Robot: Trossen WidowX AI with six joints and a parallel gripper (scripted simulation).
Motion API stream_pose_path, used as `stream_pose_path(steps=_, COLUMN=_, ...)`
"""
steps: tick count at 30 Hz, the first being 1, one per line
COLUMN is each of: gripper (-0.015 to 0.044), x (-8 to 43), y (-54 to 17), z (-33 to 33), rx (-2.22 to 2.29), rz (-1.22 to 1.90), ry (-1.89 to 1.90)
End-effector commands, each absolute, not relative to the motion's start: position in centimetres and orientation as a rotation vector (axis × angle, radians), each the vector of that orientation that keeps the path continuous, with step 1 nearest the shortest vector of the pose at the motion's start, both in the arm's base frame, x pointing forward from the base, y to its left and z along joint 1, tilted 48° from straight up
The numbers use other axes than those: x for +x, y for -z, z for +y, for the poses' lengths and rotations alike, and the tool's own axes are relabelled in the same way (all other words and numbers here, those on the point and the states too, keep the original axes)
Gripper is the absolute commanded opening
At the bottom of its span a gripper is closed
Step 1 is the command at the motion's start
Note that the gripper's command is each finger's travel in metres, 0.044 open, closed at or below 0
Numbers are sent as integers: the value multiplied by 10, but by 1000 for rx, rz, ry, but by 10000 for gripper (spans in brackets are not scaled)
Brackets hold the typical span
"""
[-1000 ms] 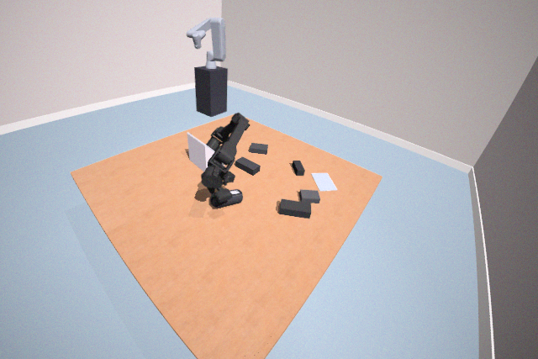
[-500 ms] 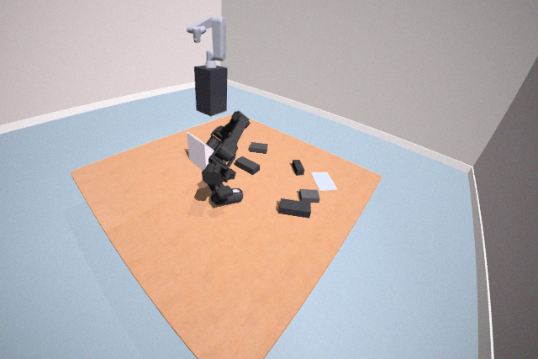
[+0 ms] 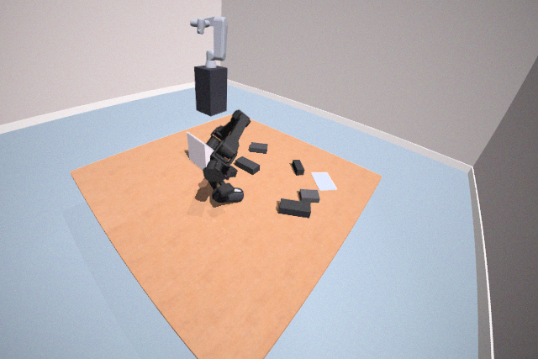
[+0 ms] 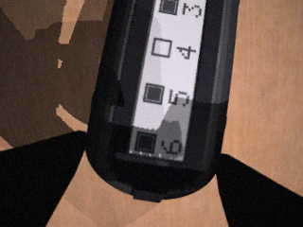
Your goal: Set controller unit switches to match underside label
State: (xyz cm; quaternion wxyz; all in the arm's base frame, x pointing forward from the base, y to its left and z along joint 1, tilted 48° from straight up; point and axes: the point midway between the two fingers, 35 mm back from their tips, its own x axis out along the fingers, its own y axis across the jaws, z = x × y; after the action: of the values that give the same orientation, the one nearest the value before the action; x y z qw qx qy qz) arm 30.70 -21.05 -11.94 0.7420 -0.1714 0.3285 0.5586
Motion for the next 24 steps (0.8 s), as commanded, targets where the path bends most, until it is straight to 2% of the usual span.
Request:
stream_pose_path(steps=1, gripper=335, x=309, y=112, z=-212, rx=-383, rz=715, ry=-1221)
stream_pose_path(steps=24, gripper=335, x=310, y=93, z=-214, rx=-383, rz=715, ry=-1221)
